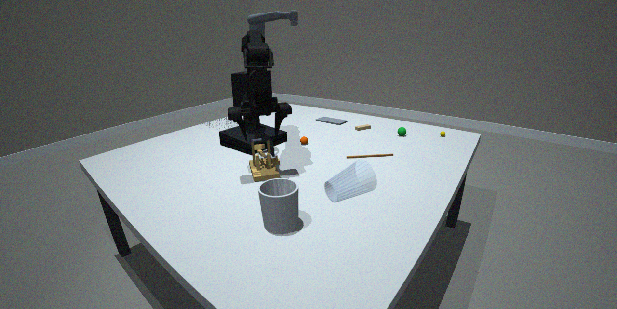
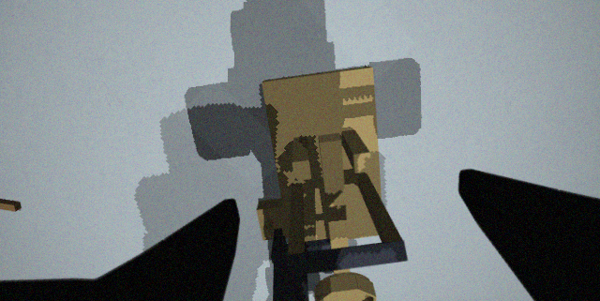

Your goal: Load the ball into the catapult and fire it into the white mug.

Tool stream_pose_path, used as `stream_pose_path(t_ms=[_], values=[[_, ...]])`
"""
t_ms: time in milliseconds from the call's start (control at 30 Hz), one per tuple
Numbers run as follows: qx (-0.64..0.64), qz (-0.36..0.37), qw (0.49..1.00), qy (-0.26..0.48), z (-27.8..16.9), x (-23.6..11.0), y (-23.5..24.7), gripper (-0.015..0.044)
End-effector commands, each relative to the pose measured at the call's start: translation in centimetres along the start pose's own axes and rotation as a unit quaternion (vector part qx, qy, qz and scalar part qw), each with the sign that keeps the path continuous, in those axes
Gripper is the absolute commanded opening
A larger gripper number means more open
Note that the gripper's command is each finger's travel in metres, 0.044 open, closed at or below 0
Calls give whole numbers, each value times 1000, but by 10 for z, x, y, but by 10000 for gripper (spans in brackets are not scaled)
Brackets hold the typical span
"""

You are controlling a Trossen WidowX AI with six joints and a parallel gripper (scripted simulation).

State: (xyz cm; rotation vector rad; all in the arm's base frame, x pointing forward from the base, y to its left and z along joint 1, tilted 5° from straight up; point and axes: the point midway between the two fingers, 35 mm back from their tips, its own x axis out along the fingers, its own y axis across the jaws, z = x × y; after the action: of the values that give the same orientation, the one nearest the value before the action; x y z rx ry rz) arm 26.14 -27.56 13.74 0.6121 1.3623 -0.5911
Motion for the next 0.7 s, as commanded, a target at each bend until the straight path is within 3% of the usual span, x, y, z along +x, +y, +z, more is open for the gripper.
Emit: stream_pose_path(t_ms=[0, 667], values=[[-2, 2, 1000, 8, -4, 30, 1, 440], [-2, 3, 1000, 8, -3, 62, 1, 440]])
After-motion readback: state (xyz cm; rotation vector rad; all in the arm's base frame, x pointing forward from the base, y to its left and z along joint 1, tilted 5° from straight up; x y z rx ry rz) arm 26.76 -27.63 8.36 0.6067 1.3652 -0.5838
